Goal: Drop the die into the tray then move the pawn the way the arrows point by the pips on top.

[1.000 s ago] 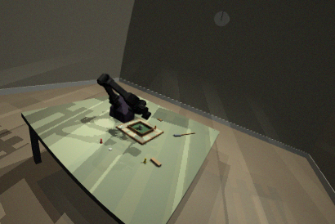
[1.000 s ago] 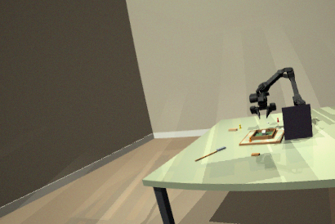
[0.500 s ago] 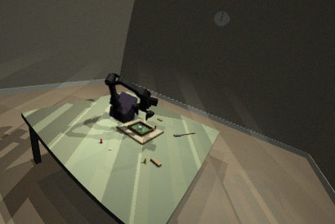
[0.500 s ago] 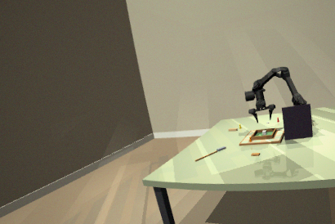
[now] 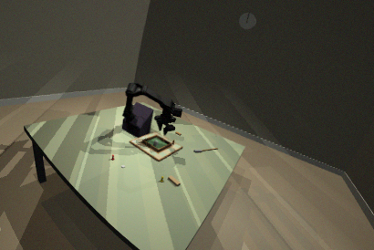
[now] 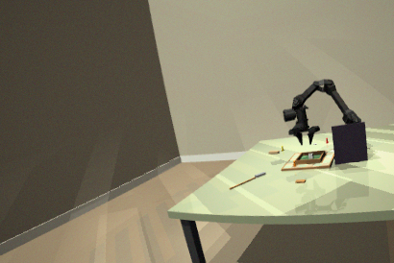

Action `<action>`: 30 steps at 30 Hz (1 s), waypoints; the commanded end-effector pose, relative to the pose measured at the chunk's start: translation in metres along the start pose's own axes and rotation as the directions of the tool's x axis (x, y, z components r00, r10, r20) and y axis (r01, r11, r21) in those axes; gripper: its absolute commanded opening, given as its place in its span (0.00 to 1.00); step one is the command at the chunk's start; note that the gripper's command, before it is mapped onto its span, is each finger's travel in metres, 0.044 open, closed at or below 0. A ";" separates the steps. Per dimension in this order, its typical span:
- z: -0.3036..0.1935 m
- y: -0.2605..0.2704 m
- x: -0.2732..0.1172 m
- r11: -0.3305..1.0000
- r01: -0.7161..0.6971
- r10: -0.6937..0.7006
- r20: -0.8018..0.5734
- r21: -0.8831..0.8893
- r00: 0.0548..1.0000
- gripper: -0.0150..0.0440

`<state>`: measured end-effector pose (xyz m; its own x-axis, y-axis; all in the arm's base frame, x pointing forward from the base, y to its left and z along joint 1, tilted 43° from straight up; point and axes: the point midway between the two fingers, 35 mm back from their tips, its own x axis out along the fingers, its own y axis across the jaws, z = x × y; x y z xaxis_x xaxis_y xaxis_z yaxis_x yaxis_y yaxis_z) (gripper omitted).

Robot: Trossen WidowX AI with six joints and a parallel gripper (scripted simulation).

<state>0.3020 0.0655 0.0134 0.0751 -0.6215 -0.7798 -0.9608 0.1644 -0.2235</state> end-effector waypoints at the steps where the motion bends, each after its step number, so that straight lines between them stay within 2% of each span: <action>1: 0.033 -0.016 0.006 0.914 0.024 -0.019 -0.016 0.406 1.000 0.59; 4: 0.053 -0.021 0.012 0.770 0.040 -0.030 -0.026 0.637 0.999 0.59; 7: 0.073 -0.025 0.019 0.569 0.052 -0.041 -0.035 0.821 0.999 0.59; 11: 0.095 -0.028 0.029 0.300 0.059 -0.054 -0.045 0.952 0.998 0.59; 30: 0.100 -0.030 0.029 0.286 0.059 -0.054 -0.046 0.956 0.997 0.59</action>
<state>0.3571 0.1174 -0.0600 0.1100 -0.6628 -0.7407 -0.0348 0.7422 -0.6693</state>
